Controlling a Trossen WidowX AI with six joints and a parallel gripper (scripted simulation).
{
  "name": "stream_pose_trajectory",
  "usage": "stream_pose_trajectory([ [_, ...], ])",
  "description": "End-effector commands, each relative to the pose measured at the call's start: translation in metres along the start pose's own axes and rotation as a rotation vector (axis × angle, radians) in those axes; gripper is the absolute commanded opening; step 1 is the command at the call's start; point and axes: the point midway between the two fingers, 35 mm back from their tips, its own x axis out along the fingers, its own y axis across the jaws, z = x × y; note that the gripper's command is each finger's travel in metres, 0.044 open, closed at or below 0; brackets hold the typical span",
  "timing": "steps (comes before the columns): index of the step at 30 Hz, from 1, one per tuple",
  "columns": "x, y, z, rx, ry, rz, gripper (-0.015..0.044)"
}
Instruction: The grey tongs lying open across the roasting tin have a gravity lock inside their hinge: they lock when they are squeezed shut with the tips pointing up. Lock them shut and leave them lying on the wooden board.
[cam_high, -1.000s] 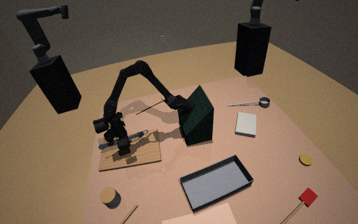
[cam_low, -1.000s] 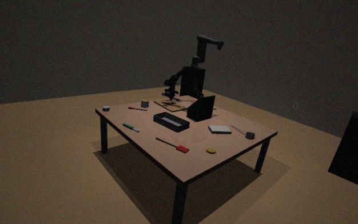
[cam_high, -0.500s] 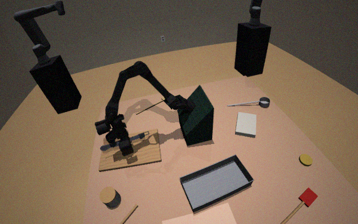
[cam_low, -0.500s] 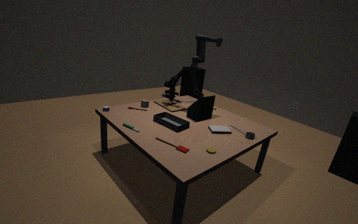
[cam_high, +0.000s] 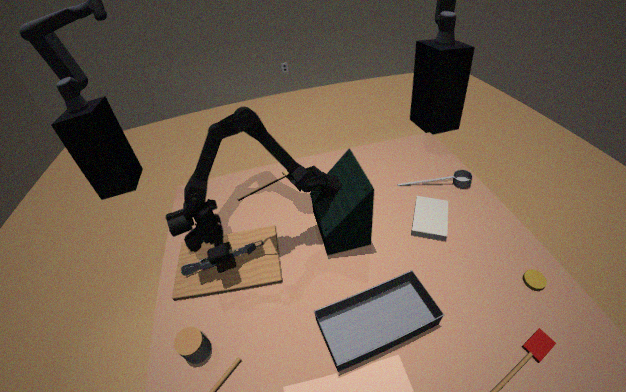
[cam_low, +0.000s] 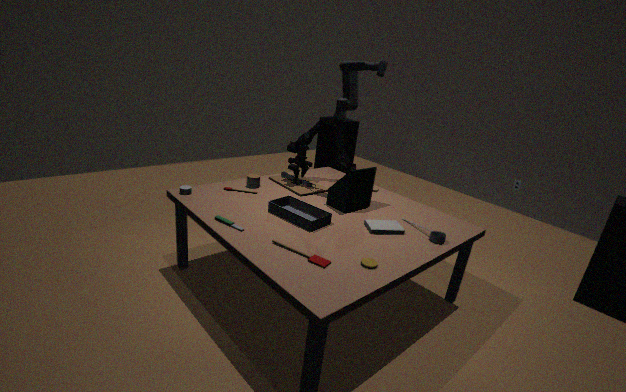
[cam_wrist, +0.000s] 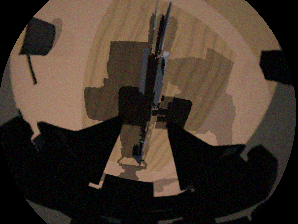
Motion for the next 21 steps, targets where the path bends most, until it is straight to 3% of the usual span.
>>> stream_pose_trajectory([
  [1, 0.0, 0.0, 0.0, 0.0, -0.001, -0.001, 0.0375],
  [4, 0.0, 0.0, 0.0, 0.0, -0.001, -0.001, 0.044],
  [10, -0.022, 0.02, -0.021, 0.011, 0.025, 0.009, 0.044],
  [21, -0.102, 0.043, -0.128, 0.003, 0.043, 0.008, 0.044],
])
